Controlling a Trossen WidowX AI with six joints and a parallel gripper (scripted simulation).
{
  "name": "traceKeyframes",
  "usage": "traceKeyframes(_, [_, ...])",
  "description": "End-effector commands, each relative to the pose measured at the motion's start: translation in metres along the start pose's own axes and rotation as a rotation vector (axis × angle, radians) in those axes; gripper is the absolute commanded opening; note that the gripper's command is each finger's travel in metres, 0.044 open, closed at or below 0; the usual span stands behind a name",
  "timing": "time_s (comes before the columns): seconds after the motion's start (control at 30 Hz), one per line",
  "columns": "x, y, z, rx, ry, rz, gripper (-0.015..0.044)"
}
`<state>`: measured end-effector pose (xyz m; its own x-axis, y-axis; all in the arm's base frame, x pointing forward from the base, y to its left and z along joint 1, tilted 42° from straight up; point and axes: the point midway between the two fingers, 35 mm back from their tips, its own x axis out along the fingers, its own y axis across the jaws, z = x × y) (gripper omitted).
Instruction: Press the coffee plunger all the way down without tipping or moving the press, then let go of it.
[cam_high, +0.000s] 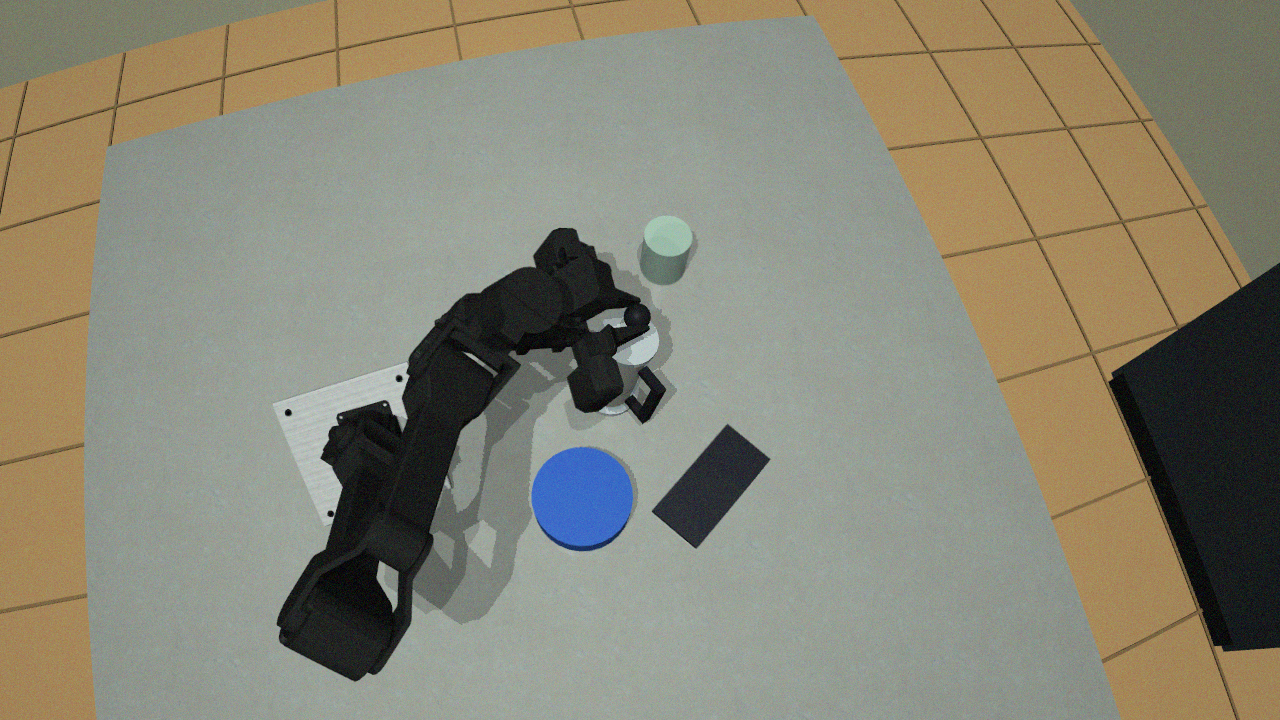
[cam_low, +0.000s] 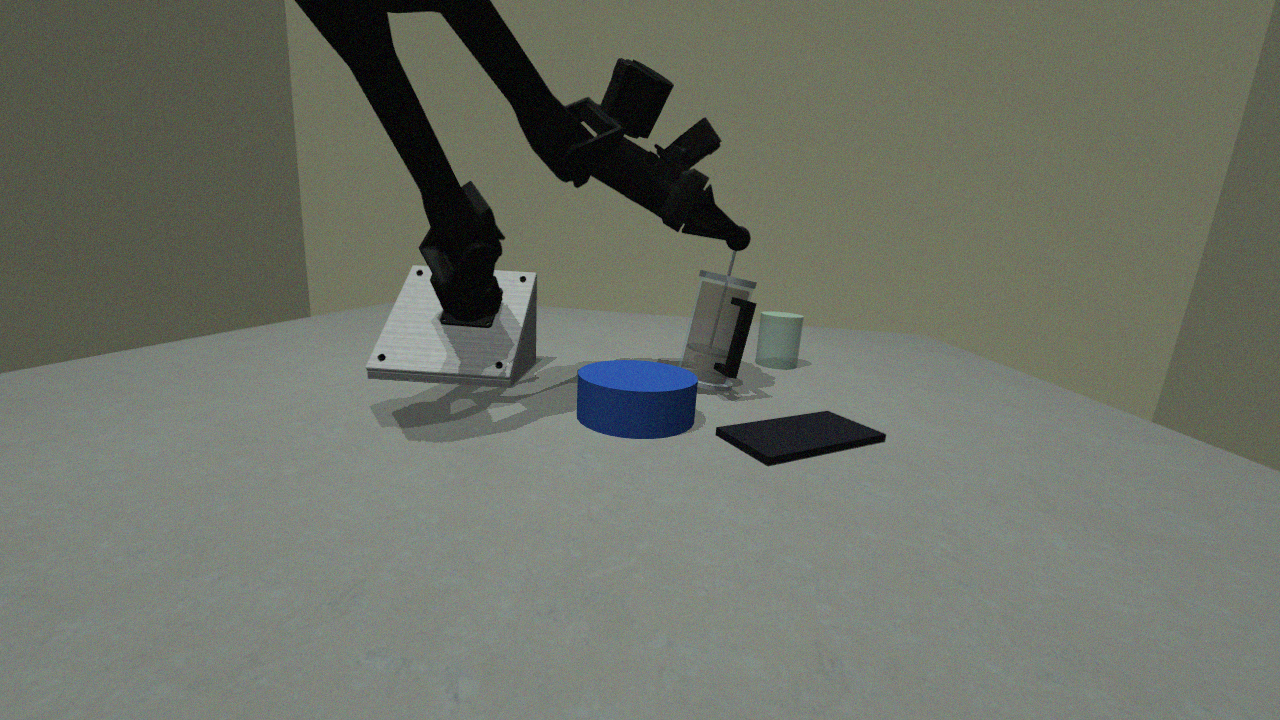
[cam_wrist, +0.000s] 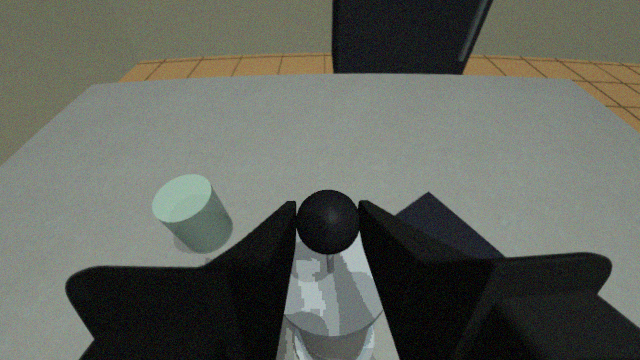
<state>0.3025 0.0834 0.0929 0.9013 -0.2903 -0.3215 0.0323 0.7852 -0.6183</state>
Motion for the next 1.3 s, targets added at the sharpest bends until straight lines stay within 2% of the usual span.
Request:
traceKeyframes(0.0, [0.0063, -0.0014, -0.0178, -0.047, 0.052, -0.015, 0.0118])
traceKeyframes(1.27, [0.0102, 0.0042, -0.0131, -0.046, 0.052, -0.016, 0.0118])
